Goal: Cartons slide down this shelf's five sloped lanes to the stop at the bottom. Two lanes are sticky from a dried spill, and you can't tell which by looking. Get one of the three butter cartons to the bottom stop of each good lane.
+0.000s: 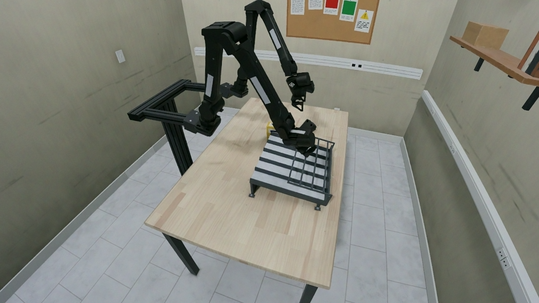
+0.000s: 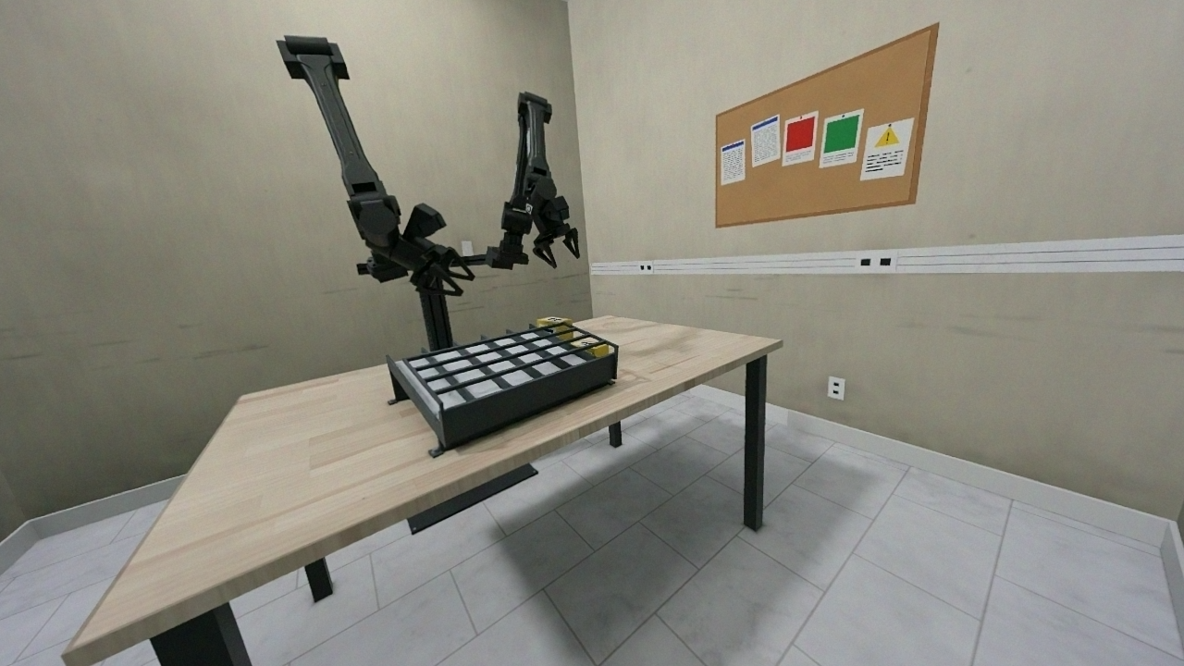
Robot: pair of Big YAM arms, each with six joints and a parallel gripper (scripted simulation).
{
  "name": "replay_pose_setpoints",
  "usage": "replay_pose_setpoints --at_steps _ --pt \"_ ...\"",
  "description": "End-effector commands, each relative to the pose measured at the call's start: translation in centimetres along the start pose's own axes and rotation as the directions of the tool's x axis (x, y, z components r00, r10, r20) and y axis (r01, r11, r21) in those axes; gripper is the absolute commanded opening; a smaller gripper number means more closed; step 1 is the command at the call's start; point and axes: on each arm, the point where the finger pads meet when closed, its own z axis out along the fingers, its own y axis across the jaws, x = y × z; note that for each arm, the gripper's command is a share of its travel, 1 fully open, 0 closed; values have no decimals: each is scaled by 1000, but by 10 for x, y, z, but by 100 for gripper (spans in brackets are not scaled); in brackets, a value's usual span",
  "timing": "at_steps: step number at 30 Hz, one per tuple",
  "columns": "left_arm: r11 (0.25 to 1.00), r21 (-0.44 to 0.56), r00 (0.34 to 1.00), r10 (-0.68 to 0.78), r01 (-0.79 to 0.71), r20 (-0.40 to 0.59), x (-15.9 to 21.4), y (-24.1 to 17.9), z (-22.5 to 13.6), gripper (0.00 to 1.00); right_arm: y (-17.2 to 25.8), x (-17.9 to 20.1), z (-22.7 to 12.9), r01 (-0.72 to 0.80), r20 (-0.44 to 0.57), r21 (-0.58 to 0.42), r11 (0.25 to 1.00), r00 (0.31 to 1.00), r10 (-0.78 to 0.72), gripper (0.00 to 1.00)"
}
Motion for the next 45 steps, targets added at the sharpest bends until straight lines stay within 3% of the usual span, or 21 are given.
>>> replay_pose_setpoints --at_steps 1,9,11,15,20,26,45 --pt "996 6 995 -92 92 41 -35 2 44 91 72 -10 39 256 24 -187 948 966 -256 100" --pt "985 31 985 -168 169 -34 -19 13 120 91 148 -37 65 510 179 -319 799 860 -478 100" --pt "985 31 985 -168 169 -34 -19 13 120 91 148 -37 65 510 179 -319 799 860 -478 100" --pt "978 63 977 -191 198 -98 4 17 166 91 174 -40 70 551 224 -356 755 834 -503 100" --pt "974 119 970 -172 194 -174 51 9 208 91 181 -43 71 534 227 -376 757 845 -484 100" --pt "964 166 957 -167 209 -236 100 -4 229 91 175 -46 66 536 225 -358 765 844 -486 100" --pt "961 174 954 -169 215 -248 118 -14 262 88 173 -49 66 545 229 -347 763 838 -494 100"
